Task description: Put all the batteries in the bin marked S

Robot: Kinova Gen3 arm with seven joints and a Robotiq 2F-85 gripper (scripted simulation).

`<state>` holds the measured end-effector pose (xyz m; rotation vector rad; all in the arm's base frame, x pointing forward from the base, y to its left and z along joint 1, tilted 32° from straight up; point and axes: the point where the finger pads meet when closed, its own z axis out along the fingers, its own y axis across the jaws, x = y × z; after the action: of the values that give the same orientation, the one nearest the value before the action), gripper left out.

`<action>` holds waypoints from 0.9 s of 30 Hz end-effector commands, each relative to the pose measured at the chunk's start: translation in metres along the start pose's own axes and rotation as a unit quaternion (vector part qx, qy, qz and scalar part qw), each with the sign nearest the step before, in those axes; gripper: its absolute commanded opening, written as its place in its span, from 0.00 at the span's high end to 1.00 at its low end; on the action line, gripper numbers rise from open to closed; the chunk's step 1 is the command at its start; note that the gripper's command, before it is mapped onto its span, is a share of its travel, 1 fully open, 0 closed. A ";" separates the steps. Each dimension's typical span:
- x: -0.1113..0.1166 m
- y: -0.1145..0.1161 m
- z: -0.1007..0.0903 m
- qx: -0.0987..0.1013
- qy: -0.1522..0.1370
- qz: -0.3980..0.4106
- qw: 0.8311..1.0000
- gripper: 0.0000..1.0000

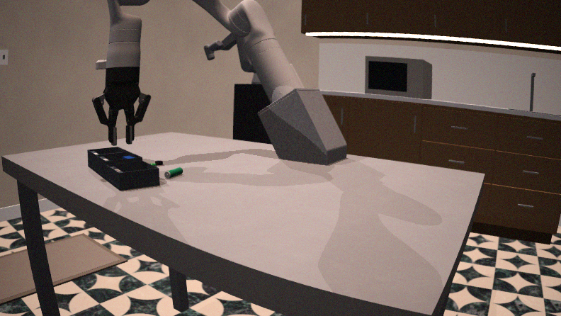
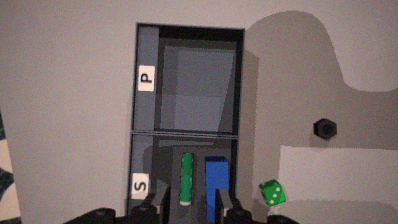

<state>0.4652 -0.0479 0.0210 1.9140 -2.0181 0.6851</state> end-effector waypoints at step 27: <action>-0.075 0.089 -0.016 0.001 0.000 -0.560 0.829 0.71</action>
<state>0.3822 0.0273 -0.0160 2.5448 -0.6729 0.3732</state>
